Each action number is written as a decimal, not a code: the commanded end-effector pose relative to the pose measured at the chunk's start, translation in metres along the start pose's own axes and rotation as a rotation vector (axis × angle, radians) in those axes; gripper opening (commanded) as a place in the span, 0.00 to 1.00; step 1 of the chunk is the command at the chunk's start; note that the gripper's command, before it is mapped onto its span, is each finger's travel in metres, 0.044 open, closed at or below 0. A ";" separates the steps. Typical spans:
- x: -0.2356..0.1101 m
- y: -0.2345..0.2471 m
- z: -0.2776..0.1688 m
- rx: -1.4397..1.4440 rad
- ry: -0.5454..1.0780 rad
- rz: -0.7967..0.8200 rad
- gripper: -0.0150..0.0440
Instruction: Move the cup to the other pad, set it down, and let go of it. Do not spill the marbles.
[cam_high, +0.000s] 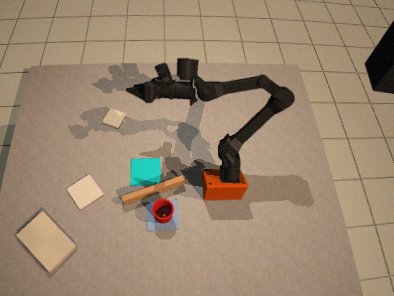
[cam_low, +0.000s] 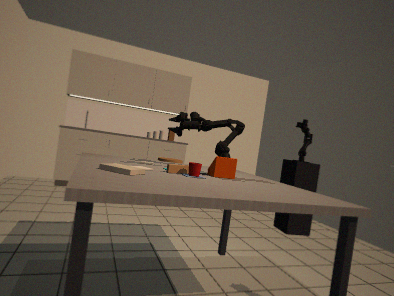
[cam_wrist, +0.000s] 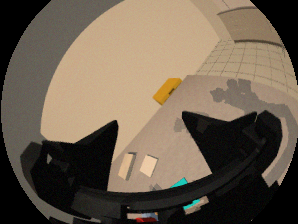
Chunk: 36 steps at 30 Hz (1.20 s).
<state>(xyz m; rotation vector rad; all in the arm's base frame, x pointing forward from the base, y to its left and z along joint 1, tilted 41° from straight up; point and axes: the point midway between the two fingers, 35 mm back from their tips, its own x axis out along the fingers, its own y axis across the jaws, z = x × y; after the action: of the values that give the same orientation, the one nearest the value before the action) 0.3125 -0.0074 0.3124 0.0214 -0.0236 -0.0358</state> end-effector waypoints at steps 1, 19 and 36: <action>0.001 0.001 -0.002 0.006 0.007 0.003 0.89; -0.027 0.117 -0.260 0.479 1.078 -0.421 0.50; -0.128 0.119 -0.331 0.145 1.028 -1.042 0.50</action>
<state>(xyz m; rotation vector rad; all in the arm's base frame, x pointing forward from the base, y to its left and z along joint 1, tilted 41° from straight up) 0.1954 0.1215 -0.0210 0.1908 1.0445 -1.0461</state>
